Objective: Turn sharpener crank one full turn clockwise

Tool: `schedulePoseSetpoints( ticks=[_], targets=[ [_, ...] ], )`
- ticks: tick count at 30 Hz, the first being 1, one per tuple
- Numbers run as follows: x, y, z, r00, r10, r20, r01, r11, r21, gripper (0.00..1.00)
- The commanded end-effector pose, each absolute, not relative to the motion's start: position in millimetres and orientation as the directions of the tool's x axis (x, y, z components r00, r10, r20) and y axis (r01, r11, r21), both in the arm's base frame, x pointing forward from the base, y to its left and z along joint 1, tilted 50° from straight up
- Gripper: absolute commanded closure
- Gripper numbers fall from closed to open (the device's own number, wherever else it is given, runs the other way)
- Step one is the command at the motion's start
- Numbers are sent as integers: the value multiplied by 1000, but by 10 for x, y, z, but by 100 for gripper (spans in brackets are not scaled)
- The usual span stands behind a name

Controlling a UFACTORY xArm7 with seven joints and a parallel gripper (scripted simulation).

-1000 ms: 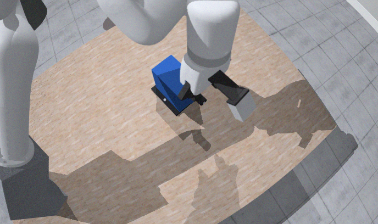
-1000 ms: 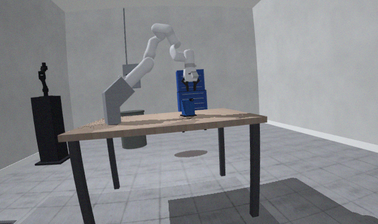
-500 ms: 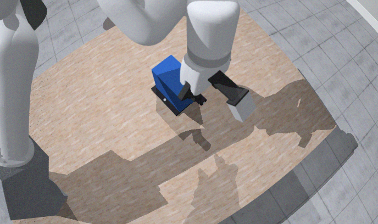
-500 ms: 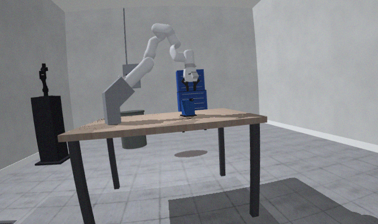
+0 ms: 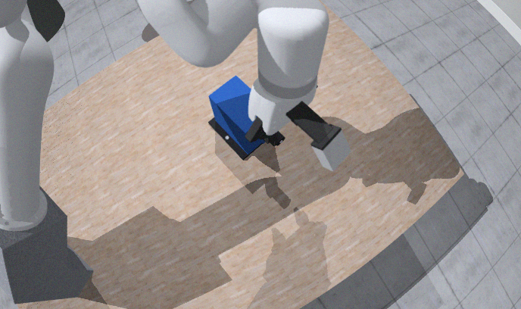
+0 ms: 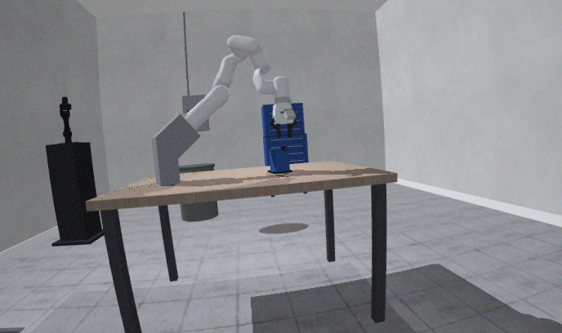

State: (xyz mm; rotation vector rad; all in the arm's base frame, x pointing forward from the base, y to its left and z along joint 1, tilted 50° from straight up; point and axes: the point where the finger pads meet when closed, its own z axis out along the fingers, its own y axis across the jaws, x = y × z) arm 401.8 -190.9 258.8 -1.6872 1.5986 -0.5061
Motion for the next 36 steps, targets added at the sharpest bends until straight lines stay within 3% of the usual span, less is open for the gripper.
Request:
schedulePoseSetpoints(
  ticks=[1, 36],
  targets=[
    [4060, -1911, 2566, 142, -969, -203, -672, 57, -739, 46],
    [4274, -1842, 2377, 142, -969, -203, -672, 57, -739, 46]
  ],
)
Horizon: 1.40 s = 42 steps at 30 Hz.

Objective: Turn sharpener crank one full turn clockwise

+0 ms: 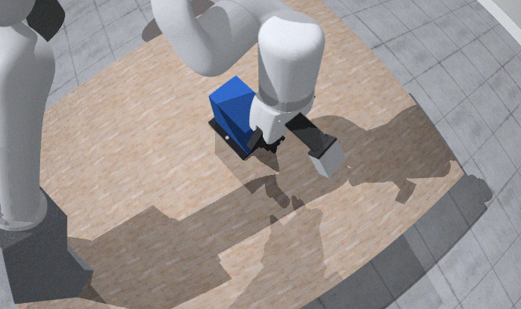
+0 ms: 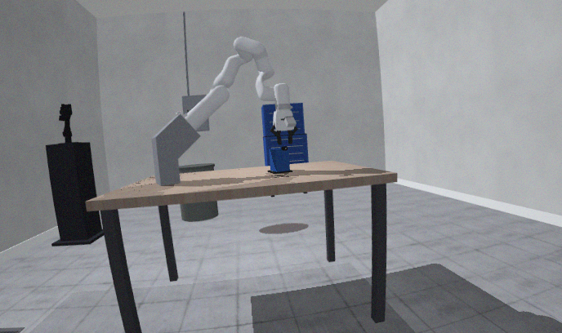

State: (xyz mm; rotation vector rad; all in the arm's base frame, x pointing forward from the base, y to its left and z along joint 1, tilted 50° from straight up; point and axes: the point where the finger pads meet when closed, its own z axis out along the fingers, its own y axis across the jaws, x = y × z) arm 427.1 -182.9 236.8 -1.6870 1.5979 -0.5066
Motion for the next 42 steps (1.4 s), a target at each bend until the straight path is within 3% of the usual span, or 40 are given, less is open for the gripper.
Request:
schedulePoseSetpoints(
  ticks=[1, 42],
  targets=[
    [4275, -1841, 2376, 142, -969, -203, -672, 57, -739, 46],
    [4283, -1852, 2381, 142, -969, -203, -672, 57, -739, 46]
  ],
)
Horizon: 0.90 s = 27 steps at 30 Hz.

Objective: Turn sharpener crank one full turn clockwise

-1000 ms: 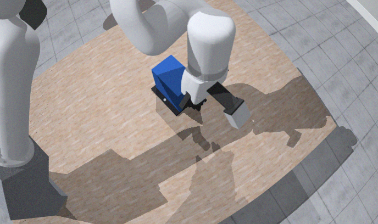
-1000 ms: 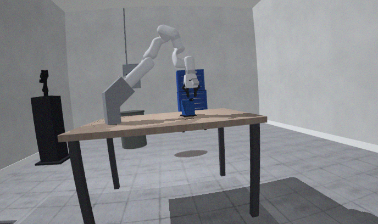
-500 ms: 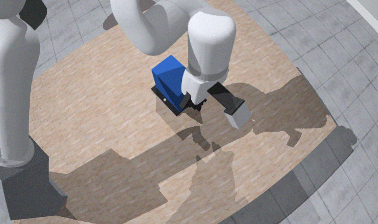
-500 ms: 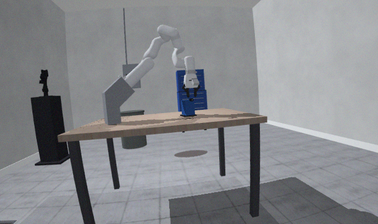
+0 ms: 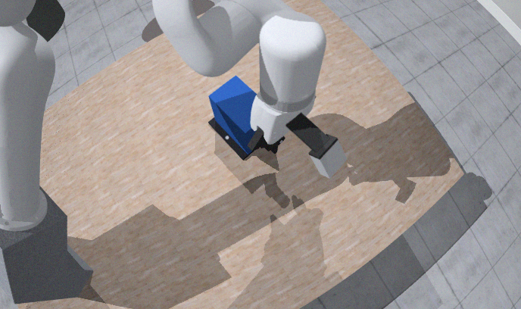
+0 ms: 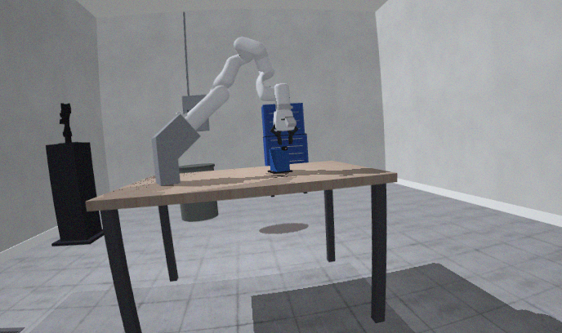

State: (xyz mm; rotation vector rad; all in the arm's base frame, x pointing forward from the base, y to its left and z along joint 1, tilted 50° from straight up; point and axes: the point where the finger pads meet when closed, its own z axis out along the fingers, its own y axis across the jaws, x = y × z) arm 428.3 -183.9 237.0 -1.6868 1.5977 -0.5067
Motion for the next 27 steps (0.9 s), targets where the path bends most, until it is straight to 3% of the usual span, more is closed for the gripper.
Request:
schedulePoseSetpoints(
  ticks=[1, 27],
  targets=[
    [4283, -1852, 2381, 142, -969, -203, -672, 57, -739, 46],
    [4358, -1828, 2315, 142, -969, -203, -672, 56, -739, 46]
  ],
)
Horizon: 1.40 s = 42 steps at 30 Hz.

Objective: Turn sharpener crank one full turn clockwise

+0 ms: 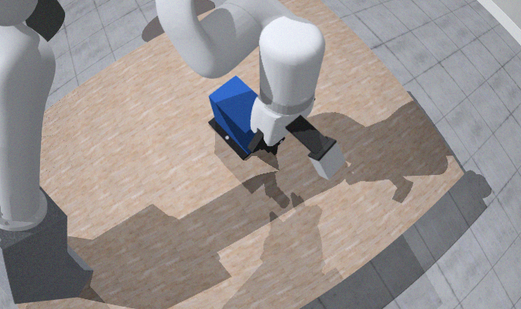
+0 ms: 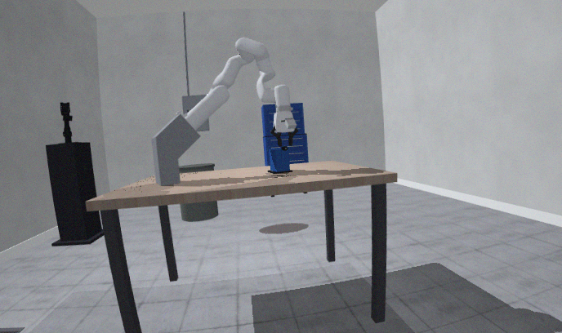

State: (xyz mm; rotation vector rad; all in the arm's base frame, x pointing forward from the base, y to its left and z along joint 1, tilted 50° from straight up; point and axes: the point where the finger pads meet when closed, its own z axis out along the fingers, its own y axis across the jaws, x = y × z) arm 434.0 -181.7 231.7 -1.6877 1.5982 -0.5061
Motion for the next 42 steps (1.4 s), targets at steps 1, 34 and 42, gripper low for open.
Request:
schedulePoseSetpoints(
  ticks=[1, 34, 42],
  targets=[
    [4366, -1825, 2307, 142, -969, -203, -672, 56, -739, 46],
    [4567, -1758, 2130, 142, -969, -203, -672, 57, -739, 46],
    [4574, -1756, 2124, 142, -969, -203, -672, 57, -739, 46]
  ],
)
